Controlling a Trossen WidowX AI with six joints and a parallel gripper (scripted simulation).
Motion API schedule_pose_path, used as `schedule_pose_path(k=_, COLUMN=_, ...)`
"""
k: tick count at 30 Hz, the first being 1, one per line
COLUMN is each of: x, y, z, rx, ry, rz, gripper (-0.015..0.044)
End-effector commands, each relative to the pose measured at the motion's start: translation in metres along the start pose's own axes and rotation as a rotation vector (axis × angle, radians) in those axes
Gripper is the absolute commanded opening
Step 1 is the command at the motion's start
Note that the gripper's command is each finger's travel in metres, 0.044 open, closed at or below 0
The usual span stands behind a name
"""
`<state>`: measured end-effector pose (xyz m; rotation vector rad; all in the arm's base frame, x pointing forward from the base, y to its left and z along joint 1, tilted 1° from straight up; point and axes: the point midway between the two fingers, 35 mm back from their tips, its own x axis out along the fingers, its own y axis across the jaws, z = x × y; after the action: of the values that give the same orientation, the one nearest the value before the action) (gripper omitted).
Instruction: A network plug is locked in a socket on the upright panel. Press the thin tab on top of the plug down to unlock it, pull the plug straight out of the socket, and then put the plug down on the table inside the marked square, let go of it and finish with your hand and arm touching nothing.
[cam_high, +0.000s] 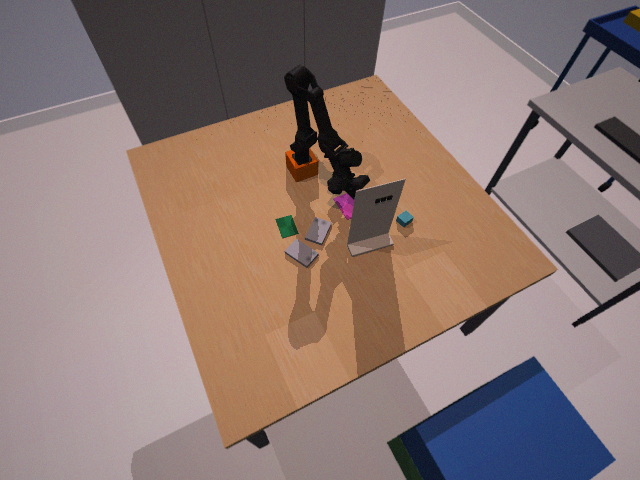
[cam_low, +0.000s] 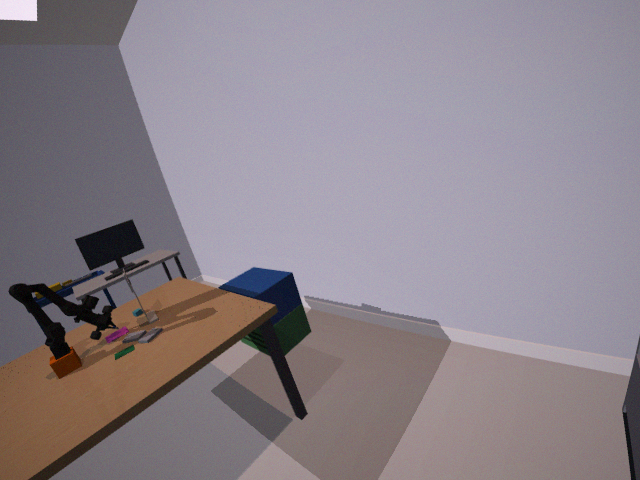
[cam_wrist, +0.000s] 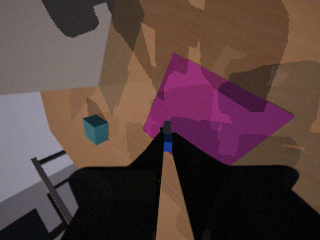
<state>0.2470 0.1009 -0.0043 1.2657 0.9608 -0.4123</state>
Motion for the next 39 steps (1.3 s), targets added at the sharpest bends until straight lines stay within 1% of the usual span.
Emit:
schedule_pose_path(k=1, x=0.003, y=-0.006, z=-0.001, rx=-0.003, ry=0.003, rz=-0.009, gripper=0.0)
schedule_pose_path(k=20, x=0.013, y=-0.017, z=-0.001, rx=-0.002, ry=0.003, rz=-0.01, gripper=0.0)
schedule_pose_path(k=39, x=0.016, y=-0.016, z=0.001, rx=0.0, ry=0.0, rz=-0.006, gripper=0.0)
